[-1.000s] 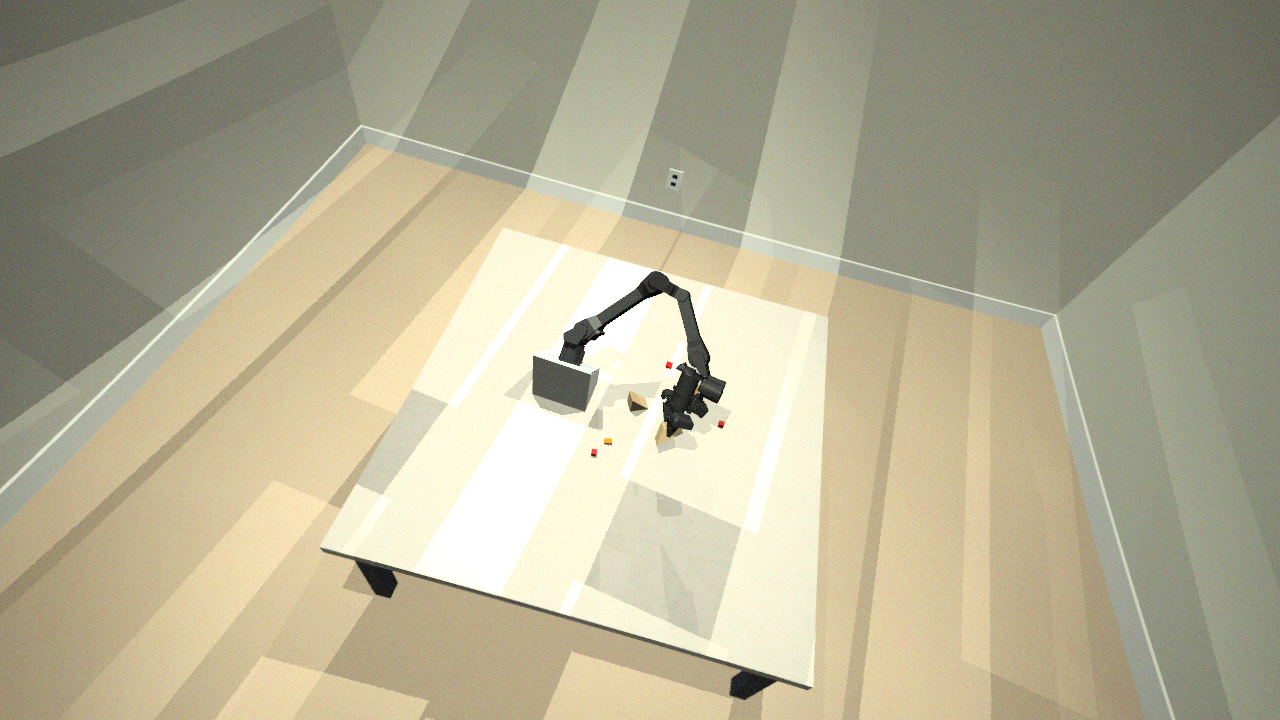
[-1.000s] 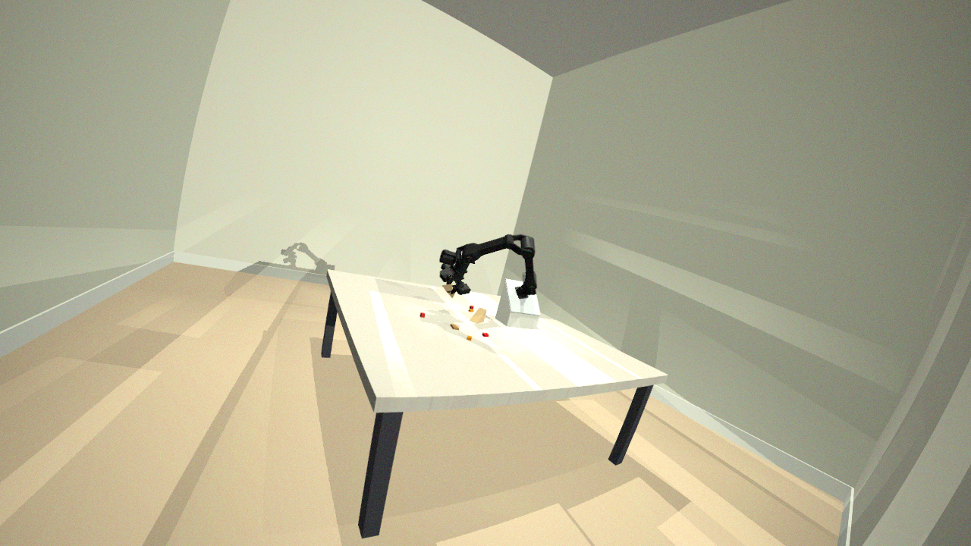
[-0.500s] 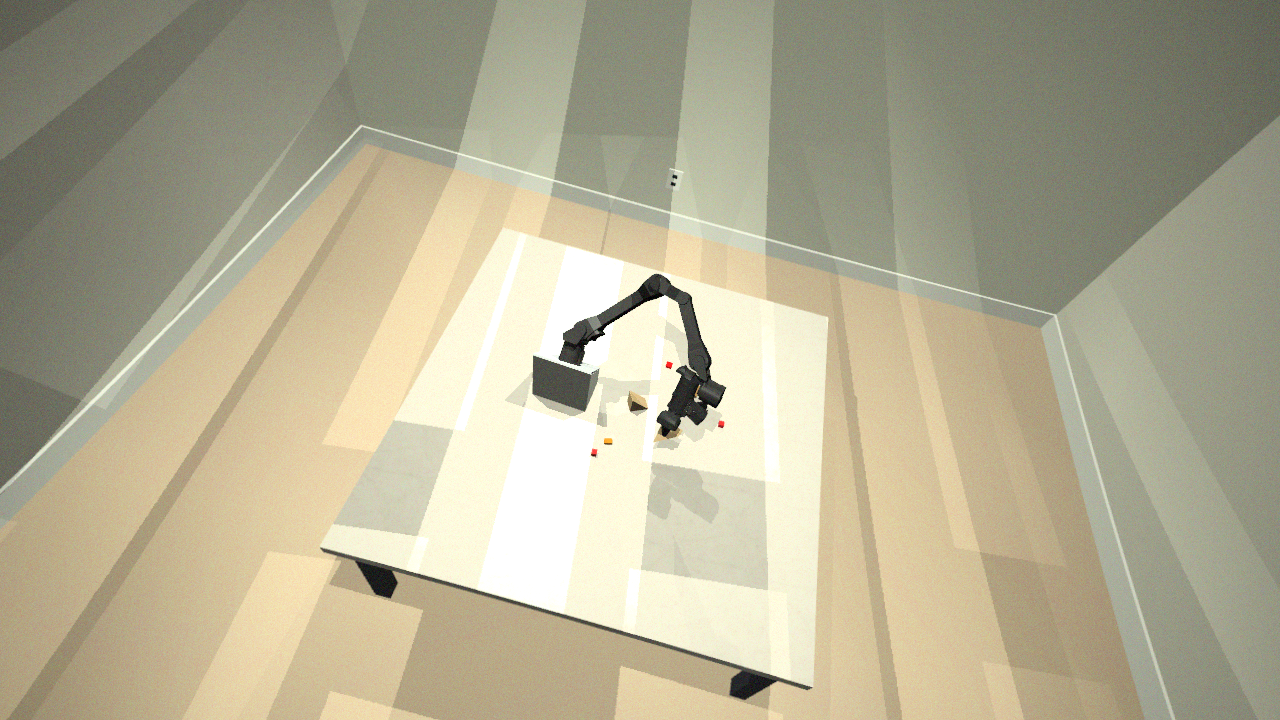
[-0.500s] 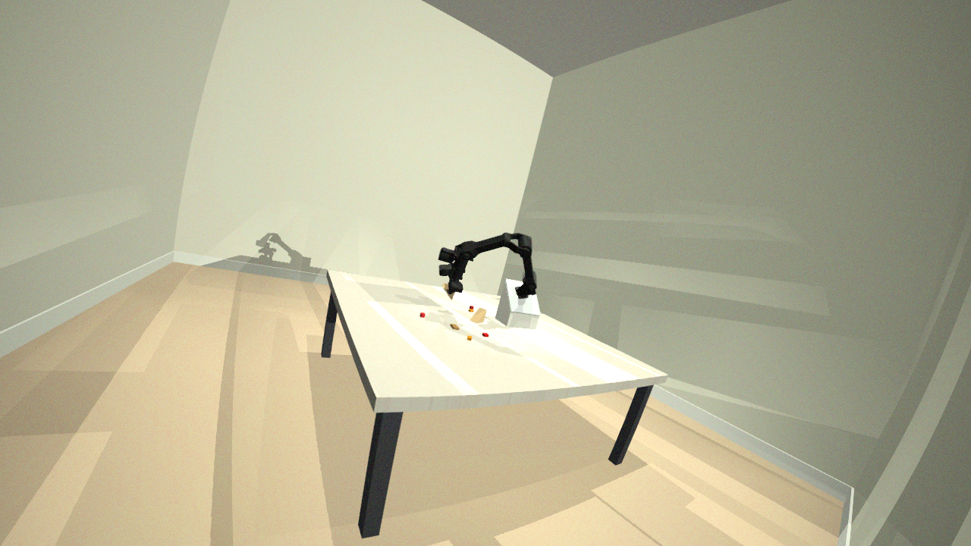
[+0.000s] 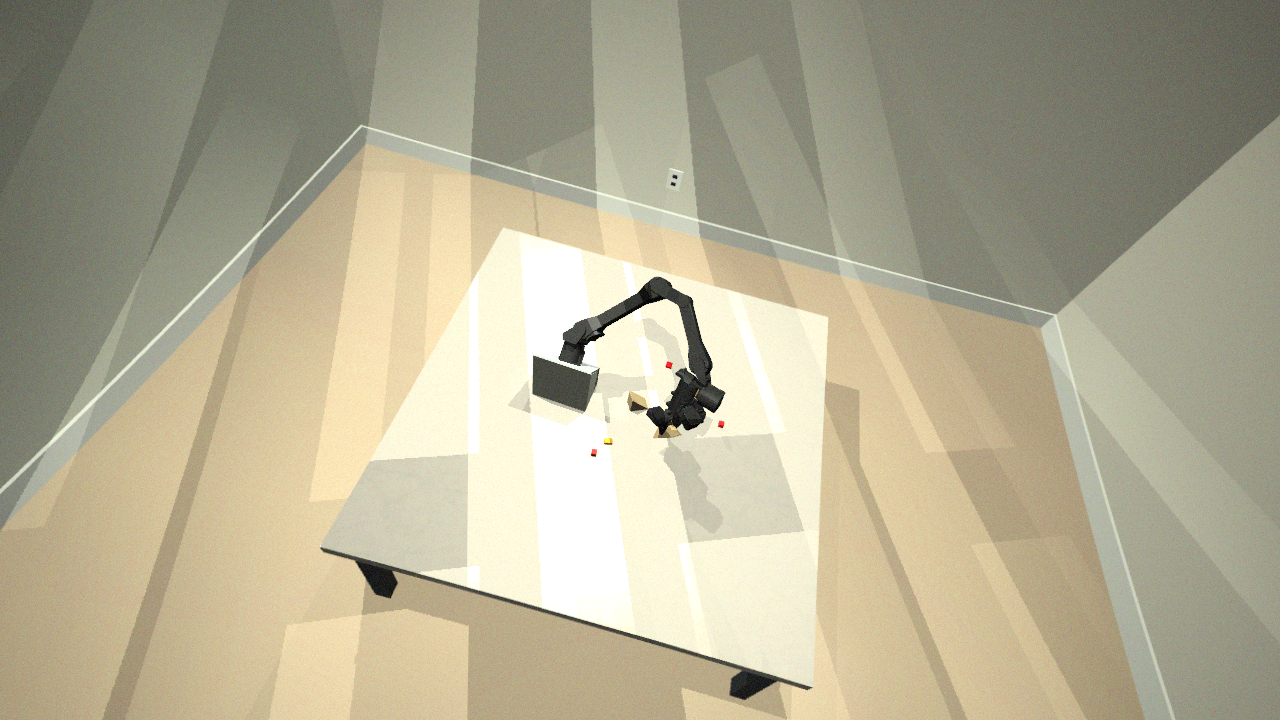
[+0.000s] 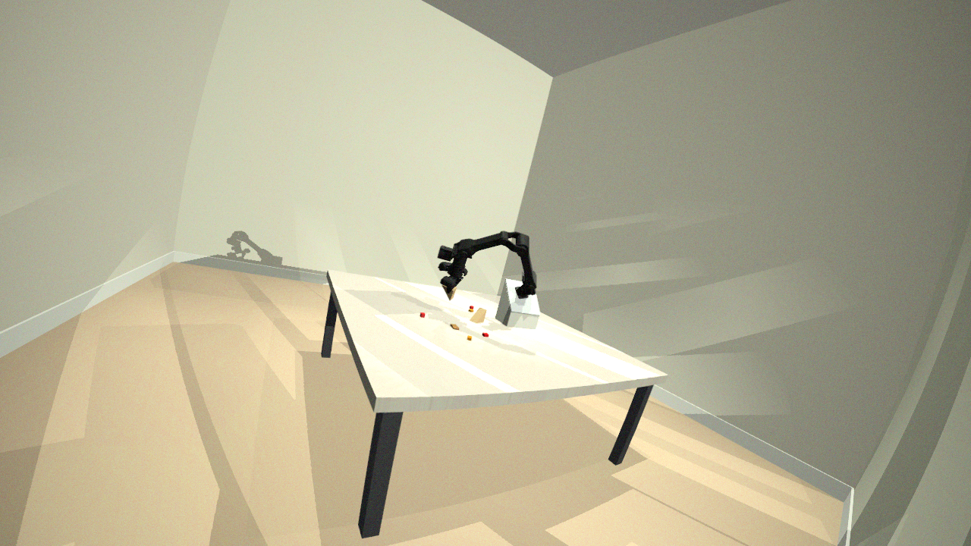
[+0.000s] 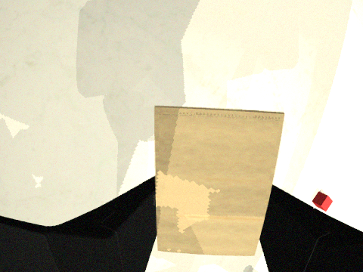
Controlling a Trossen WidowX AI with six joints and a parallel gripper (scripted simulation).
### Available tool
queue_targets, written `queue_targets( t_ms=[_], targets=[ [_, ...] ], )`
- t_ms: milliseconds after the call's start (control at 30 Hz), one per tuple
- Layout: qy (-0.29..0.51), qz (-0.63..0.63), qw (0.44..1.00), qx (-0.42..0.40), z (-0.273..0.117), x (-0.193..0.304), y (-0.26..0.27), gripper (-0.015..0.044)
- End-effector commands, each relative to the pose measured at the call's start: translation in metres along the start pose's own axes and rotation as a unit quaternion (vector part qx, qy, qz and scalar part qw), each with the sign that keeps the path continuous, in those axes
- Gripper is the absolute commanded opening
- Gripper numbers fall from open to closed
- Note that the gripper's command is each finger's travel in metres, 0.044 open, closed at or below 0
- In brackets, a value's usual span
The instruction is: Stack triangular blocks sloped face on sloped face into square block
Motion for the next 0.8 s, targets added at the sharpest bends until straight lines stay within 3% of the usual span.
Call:
queue_targets(
  t_ms=[0, 367, 767],
  targets=[
    [0.009, 0.069, 0.998, -0.012, -0.001, -0.005, -0.002, 0.0],
    [0.04, 0.252, 0.966, -0.029, -0.002, -0.011, -0.008, 0.0],
    [0.08, 0.442, 0.893, -0.038, -0.003, -0.017, -0.013, 0.0]
  ],
)
Point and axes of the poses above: the point midway between the two fingers, 35 mm back from their tips, its own z axis out along the fingers, its own y axis across the jaws, x = y × z, the point moved 8 cm from there along -z, back along the fingers, and after that the axes turned 6 degrees about z, right-handed, at the moved point
